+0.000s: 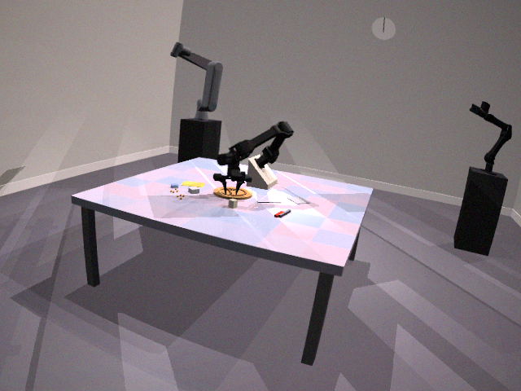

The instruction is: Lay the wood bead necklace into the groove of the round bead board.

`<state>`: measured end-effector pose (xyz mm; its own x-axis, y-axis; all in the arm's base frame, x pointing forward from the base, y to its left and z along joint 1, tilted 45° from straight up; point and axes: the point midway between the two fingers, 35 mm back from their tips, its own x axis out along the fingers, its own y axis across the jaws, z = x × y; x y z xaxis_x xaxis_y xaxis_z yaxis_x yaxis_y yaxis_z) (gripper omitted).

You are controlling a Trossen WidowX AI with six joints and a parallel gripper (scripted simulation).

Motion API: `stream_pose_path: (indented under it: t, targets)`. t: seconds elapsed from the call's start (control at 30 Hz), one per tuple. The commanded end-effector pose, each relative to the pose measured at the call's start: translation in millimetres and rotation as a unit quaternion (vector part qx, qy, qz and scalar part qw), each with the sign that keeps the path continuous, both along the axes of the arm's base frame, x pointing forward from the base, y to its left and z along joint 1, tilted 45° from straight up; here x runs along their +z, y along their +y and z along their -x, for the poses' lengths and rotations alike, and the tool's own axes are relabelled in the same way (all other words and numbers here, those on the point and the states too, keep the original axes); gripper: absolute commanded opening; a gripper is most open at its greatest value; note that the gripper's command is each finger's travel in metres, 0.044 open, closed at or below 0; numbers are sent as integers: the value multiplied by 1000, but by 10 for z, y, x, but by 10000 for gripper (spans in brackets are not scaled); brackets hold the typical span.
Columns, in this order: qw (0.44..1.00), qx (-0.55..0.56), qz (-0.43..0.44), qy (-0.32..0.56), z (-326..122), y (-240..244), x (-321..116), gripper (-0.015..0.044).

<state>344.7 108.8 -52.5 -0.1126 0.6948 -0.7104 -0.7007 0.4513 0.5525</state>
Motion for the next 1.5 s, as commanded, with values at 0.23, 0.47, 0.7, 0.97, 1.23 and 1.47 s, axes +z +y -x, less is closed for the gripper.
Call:
stream_pose_path:
  t: [0.23,0.47,0.7,0.97,1.23,1.47]
  targets:
    - [1000,0,-1,4,10,-35,33,440]
    - [1000,0,-1,4,10,-35,33,440]
    - [1000,0,-1,4,10,-35,33,440]
    - [1000,0,-1,4,10,-35,33,440]
    - [999,-25,4,29,34,-177,125,335]
    - [997,-50,8,53,66,-306,210,151]
